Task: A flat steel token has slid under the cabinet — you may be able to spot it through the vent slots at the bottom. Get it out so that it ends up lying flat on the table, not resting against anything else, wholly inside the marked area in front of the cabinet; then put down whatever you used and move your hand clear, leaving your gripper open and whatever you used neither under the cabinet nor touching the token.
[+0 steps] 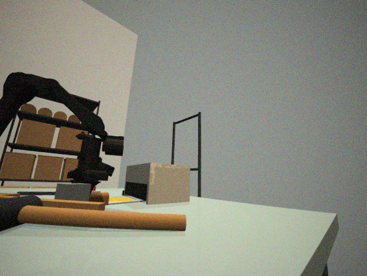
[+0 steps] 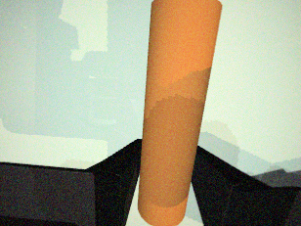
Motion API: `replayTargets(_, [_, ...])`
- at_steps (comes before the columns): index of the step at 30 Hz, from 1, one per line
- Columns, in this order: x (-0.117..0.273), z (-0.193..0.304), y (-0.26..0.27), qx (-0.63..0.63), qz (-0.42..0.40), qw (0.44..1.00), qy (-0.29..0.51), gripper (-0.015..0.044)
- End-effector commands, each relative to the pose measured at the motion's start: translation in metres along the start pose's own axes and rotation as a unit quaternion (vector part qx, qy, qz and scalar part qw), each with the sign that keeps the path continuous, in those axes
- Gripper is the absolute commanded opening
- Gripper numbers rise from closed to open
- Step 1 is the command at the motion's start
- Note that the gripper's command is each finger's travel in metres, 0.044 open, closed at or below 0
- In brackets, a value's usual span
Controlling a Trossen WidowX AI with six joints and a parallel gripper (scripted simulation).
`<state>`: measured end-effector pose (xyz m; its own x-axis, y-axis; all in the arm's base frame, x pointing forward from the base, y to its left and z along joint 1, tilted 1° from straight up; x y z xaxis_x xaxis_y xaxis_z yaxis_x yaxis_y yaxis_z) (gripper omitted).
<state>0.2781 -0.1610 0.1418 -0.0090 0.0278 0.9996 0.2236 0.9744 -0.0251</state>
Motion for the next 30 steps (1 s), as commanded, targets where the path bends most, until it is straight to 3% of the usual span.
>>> replayTargets(1, [0.001,-0.006,0.002,-0.001,0.000,1.000,-0.003,0.0000])
replayTargets(30, [0.001,-0.038,0.008,-0.001,0.000,1.000,-0.005,0.0000])
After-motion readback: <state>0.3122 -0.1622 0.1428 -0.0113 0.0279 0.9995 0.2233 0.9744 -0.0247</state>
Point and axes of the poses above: the point midway between the two fingers, 35 mm back from their tips, its own x axis back along the fingers, its own y axis across the jaws, z = x × y, the point moved 10 cm from there along x, back along the fingers, and after that the axes turned 13 degrees about -x, right-handed, at the moved point
